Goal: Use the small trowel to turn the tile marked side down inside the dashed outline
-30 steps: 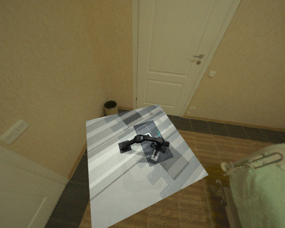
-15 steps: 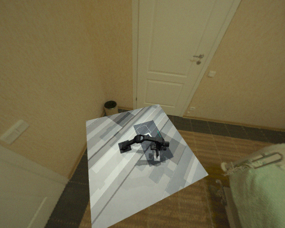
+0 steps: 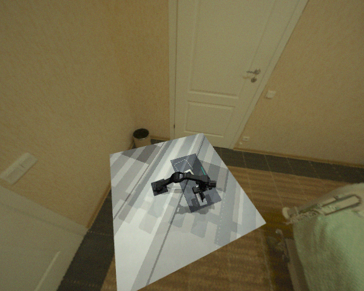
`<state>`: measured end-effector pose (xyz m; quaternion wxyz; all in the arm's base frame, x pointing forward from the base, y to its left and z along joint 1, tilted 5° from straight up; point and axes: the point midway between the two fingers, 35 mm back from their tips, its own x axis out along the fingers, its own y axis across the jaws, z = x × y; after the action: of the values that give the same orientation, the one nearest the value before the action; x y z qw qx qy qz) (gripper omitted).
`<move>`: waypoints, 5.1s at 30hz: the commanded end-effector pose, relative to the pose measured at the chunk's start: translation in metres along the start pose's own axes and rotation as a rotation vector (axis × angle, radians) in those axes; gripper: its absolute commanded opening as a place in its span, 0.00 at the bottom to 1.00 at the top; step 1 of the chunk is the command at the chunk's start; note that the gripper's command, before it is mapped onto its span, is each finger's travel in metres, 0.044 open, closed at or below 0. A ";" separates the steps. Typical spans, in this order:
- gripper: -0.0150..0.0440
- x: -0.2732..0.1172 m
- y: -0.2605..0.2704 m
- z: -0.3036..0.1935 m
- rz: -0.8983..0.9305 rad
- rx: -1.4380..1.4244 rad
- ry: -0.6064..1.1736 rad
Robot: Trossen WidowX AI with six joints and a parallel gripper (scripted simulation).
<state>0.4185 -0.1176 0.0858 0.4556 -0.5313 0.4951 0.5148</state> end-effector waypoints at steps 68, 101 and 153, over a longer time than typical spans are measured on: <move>0.71 -0.007 0.000 -0.007 0.001 0.007 0.002; 0.47 0.000 0.000 -0.007 0.001 0.007 0.002; 0.71 -0.045 0.000 -0.007 0.001 -0.251 0.001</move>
<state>0.4209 -0.1227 0.1253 0.3871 -0.5857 0.4262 0.5706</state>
